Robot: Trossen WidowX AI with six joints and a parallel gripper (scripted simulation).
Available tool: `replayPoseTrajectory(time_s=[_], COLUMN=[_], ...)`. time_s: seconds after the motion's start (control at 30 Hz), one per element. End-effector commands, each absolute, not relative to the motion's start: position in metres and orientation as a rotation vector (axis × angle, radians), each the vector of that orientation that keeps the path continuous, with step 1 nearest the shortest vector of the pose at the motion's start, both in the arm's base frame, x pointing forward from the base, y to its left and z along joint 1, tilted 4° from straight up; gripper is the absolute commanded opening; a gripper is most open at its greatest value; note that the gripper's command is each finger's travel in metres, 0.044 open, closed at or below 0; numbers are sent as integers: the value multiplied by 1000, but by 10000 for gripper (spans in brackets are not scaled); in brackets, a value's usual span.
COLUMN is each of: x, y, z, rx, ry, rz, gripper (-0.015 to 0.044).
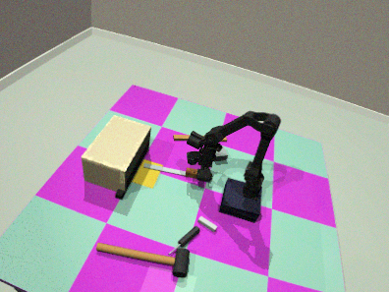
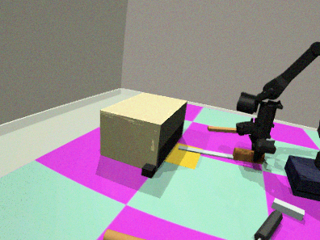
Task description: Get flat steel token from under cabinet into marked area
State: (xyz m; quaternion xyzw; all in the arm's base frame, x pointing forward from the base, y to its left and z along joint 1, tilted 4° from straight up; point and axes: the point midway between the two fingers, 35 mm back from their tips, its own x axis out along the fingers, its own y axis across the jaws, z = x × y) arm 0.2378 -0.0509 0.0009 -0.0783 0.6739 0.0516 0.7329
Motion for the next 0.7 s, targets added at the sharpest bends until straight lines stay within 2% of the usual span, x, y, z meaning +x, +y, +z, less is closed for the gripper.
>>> replayPoseTrajectory(time_s=[0.0, 0.67], x=[236, 239], y=[-51, -62], z=[0, 3], rx=[-174, -248], ry=[1483, 1478], rz=[115, 181], gripper=[0, 0])
